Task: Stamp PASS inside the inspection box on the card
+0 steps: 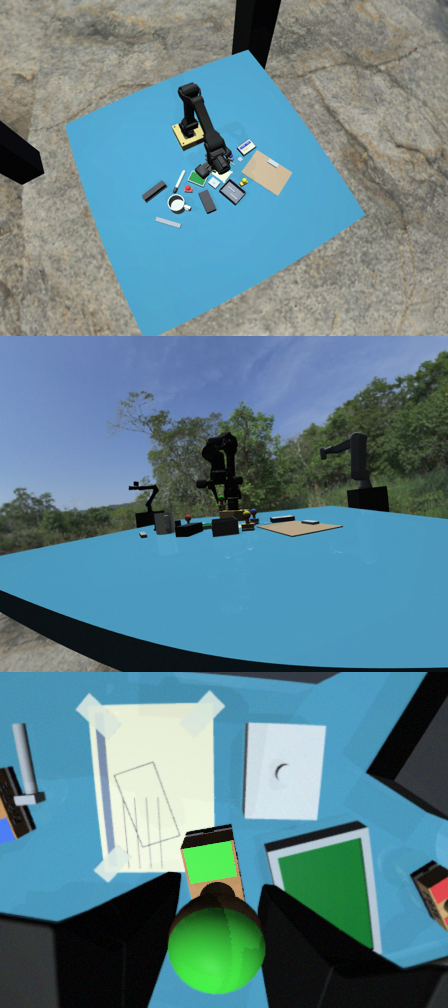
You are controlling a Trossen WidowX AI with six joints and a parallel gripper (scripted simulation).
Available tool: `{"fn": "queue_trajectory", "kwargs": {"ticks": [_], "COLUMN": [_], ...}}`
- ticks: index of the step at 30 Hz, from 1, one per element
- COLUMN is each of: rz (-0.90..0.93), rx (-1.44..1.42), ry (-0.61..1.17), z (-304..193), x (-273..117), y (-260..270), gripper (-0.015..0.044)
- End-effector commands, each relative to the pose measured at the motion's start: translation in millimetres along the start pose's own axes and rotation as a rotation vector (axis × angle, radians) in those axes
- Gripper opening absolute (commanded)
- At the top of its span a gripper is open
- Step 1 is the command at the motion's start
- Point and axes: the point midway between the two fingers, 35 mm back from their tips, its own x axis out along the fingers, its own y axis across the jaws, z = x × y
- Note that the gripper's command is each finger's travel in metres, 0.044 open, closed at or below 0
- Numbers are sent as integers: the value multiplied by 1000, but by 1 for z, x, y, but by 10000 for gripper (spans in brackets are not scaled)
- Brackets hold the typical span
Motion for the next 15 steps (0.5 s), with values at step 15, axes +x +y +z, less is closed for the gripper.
{"fn": "queue_trajectory", "kwargs": {"ticks": [15], "rz": [16], "rx": [-135], "ry": [-3], "z": [8], "x": [2], "y": [44], "gripper": [0]}}
